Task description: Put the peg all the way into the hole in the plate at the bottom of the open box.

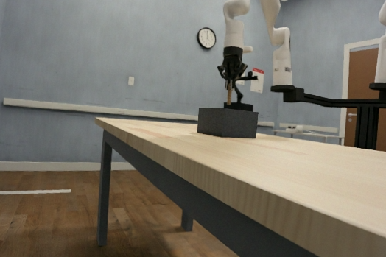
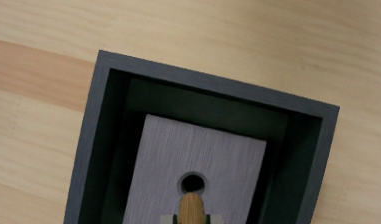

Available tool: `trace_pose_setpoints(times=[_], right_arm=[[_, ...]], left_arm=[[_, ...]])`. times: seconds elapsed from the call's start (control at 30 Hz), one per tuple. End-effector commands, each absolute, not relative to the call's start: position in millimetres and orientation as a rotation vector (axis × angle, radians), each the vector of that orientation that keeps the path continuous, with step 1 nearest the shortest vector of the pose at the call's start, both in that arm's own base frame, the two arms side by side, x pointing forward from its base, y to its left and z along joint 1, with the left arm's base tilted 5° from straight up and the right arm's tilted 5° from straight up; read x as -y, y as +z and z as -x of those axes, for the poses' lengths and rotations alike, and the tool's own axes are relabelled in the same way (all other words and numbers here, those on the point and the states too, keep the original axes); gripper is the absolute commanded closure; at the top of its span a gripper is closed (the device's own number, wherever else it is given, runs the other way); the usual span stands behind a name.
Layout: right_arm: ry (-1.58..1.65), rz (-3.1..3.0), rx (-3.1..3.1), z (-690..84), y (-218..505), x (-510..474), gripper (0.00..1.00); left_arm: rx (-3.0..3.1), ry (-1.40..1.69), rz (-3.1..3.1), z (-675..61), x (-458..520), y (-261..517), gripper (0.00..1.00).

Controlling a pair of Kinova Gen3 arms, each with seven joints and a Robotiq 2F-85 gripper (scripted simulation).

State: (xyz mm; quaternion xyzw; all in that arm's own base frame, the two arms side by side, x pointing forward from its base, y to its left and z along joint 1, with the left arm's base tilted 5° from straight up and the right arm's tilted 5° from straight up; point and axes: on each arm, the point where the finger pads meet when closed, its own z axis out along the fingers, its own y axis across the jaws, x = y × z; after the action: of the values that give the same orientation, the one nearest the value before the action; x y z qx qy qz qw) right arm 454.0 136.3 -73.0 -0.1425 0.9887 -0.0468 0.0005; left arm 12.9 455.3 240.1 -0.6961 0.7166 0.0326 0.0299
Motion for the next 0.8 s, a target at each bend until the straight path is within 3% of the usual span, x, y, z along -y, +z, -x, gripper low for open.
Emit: trace_pose_setpoints(times=[0.0, 0.77], right_arm=[[-0.146, 0.447, -3.103, -454.7, -72.2, -136.6, 0.903], [-0.143, 0.448, -3.104, -456.7, -72.5, -138.5, 0.903]], left_arm=[[-2.208, 0.103, 2.145, -12.8, -455.7, 241.0, 0.002], [-2.208, 0.103, 2.145, -12.8, -455.7, 241.0, 0.002]])
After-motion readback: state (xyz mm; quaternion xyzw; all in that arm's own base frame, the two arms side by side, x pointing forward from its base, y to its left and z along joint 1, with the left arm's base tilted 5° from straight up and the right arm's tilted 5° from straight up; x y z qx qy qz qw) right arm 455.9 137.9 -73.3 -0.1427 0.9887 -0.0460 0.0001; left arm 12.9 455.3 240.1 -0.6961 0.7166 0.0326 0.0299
